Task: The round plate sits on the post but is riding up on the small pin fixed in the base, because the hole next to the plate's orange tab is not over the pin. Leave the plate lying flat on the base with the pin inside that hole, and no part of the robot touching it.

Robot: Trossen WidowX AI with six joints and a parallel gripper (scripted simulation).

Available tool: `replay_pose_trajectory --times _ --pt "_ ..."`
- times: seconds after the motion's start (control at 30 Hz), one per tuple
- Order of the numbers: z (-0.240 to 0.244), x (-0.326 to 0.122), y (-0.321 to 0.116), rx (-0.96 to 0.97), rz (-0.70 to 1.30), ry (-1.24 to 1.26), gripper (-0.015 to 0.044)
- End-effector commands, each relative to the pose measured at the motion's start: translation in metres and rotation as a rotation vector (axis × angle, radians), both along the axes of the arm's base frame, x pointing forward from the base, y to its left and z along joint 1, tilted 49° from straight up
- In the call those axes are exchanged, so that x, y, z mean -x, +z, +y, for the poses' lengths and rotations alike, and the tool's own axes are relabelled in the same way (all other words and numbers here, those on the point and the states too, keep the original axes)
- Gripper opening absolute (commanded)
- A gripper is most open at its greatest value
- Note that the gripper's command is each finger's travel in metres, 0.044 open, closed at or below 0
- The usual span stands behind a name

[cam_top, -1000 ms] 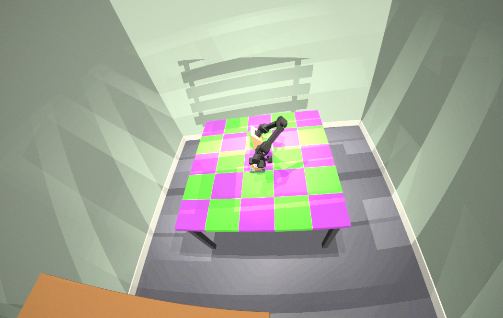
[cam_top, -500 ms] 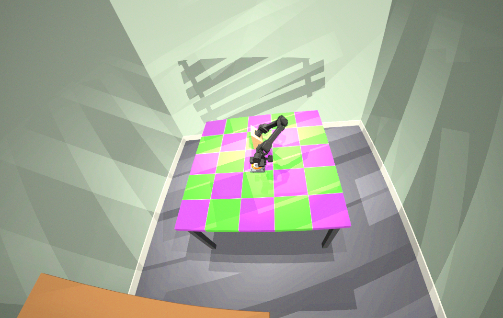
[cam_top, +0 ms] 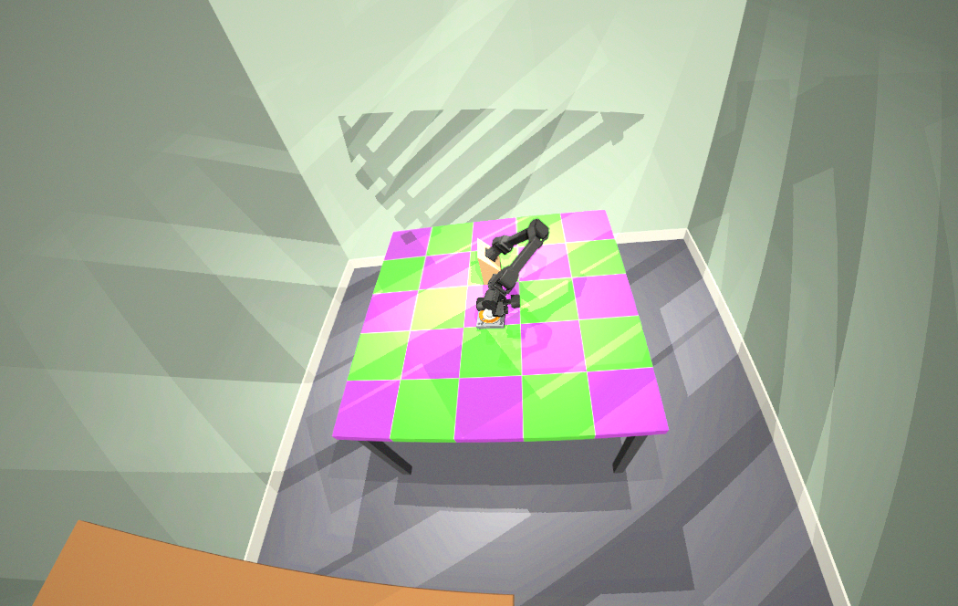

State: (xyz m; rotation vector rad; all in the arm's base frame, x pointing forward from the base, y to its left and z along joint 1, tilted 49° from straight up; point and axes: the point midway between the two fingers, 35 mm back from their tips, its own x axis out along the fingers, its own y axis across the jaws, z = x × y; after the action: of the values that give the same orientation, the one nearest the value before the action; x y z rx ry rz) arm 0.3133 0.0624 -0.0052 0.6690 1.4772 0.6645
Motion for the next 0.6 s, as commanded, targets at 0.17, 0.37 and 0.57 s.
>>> replay_pose_trajectory --times 0.17,0.37,0.57 --pt "0.003 0.006 -0.001 -0.002 0.015 0.000 0.0000" --pt "-0.019 0.005 0.017 0.001 0.015 0.000 0.0000" --pt "-0.024 0.008 0.020 -0.004 0.023 -0.007 0.0000"
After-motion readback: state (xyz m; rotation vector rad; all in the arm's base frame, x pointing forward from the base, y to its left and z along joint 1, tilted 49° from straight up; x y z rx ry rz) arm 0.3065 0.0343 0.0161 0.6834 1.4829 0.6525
